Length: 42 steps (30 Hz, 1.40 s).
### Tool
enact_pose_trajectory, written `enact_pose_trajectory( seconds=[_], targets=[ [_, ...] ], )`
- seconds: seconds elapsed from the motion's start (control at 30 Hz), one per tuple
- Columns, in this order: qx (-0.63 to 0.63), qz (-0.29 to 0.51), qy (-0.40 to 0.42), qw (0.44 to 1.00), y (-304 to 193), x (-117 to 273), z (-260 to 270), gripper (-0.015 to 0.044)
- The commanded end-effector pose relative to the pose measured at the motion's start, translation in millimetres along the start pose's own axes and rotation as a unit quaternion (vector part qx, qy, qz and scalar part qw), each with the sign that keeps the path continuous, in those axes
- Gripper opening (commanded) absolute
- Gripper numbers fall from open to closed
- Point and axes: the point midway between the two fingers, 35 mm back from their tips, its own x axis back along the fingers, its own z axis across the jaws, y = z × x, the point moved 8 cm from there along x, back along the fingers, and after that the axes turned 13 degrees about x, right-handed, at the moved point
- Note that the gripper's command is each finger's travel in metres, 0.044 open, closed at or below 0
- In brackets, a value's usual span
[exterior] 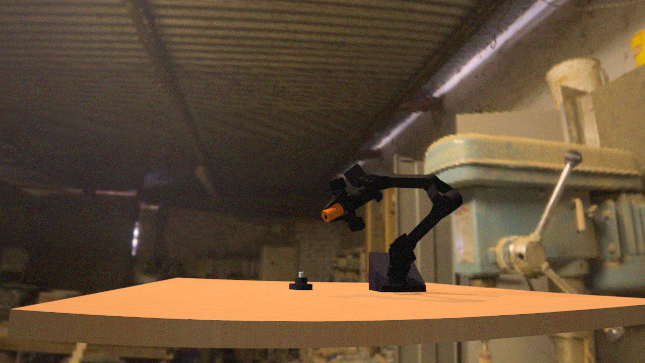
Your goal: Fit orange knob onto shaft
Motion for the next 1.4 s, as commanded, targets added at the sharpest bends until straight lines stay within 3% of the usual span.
enact_pose_trajectory(
  seconds=[0.0,0.6,1.27,1.37],
  targets=[
    [0.005,0.001,-0.009,1.0,-1,-2,0,0.0],
    [0.007,0.045,-0.21,0.977,-1,-37,9,0.0],
    [0.01,0.104,-0.458,0.883,-2,-100,12,0.0],
    [0.011,0.105,-0.459,0.882,-2,-103,9,0.0]
  ],
)
